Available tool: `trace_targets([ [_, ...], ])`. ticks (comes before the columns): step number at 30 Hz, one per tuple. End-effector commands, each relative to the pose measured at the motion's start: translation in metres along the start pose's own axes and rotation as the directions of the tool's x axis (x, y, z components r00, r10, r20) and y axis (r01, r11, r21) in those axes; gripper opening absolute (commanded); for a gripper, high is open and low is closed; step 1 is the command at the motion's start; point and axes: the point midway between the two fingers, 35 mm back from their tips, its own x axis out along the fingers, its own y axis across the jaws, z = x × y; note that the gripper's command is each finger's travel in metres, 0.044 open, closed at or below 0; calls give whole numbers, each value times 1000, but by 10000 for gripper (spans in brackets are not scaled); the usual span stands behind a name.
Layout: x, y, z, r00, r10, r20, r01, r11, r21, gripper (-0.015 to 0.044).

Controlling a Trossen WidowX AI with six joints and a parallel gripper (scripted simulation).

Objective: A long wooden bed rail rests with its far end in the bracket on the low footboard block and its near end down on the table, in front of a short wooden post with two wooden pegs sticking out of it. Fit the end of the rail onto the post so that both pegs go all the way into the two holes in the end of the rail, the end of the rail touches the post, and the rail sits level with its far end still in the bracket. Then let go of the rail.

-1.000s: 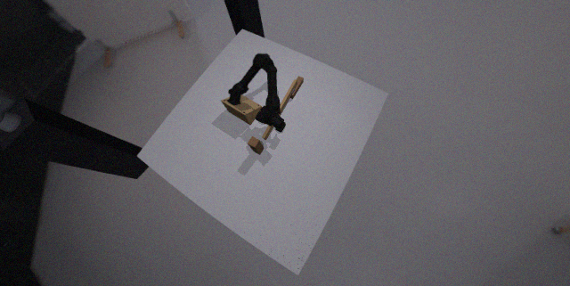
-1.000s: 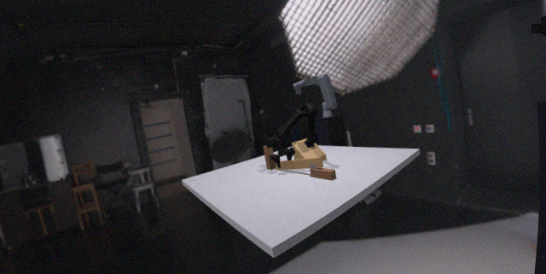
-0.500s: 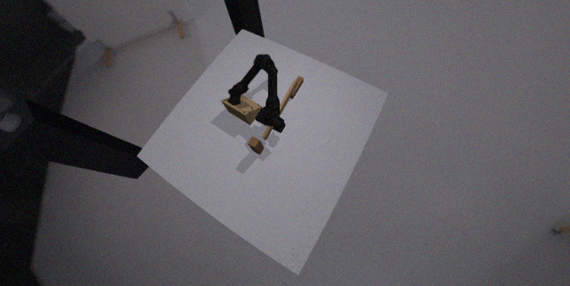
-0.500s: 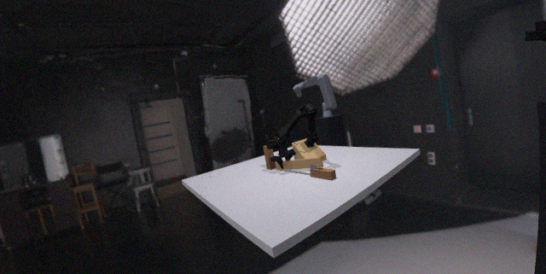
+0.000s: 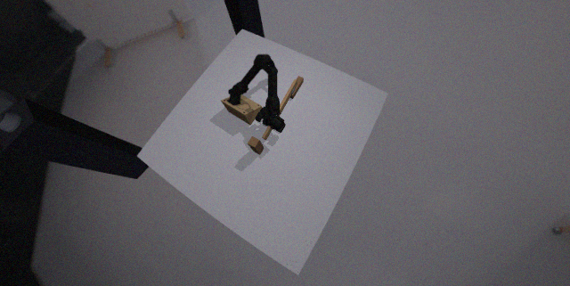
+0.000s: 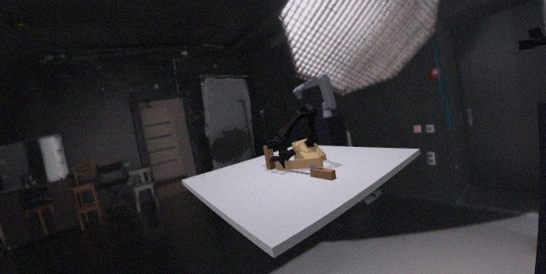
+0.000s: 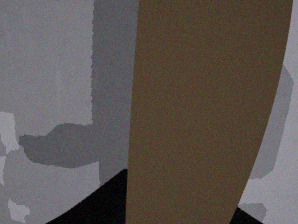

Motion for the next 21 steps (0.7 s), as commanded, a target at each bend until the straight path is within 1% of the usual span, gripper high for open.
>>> trace_targets([
  [1,0,0,0,1000,-1,4,1,1000,3,0],
  [21,-6,-1,0,1000,-1,4,1,1000,3,0],
])
